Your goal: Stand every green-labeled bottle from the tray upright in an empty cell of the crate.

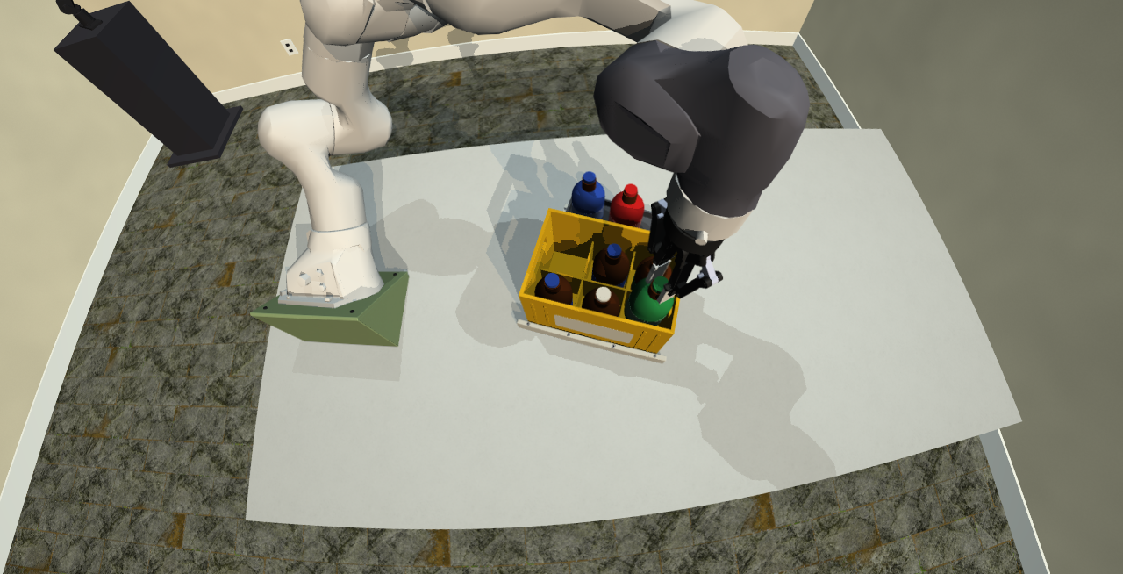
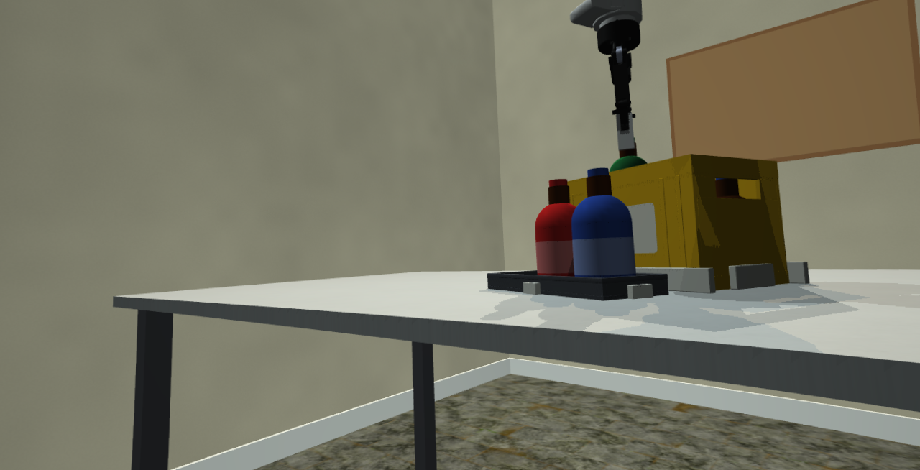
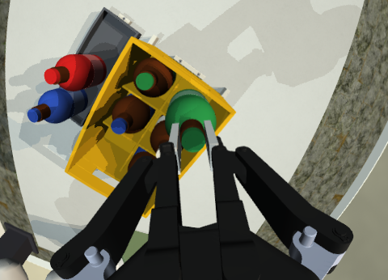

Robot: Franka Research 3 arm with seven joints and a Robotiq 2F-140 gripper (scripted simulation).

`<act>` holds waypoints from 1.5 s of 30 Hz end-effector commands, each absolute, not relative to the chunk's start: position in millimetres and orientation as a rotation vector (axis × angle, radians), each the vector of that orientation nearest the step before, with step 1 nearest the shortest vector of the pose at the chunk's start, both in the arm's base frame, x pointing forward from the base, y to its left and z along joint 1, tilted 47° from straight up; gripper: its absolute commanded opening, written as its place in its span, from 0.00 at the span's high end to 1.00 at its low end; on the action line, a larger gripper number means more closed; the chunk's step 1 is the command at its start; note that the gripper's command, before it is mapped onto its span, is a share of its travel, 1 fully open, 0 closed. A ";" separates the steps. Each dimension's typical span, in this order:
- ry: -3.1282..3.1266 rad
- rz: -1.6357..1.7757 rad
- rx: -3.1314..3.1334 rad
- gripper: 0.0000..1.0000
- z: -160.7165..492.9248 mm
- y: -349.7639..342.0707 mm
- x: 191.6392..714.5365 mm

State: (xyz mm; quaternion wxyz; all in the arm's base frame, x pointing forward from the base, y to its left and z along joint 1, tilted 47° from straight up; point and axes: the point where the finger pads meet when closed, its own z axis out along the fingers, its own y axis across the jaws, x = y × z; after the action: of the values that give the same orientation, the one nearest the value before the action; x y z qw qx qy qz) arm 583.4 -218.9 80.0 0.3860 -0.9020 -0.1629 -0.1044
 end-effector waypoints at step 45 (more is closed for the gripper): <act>-0.419 -0.287 -2.309 1.00 61.9 -202.0 589.6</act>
State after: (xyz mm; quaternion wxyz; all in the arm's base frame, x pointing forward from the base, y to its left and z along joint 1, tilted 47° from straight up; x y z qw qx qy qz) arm 586.6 -197.1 58.6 0.3840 -0.9025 -0.1640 -0.1060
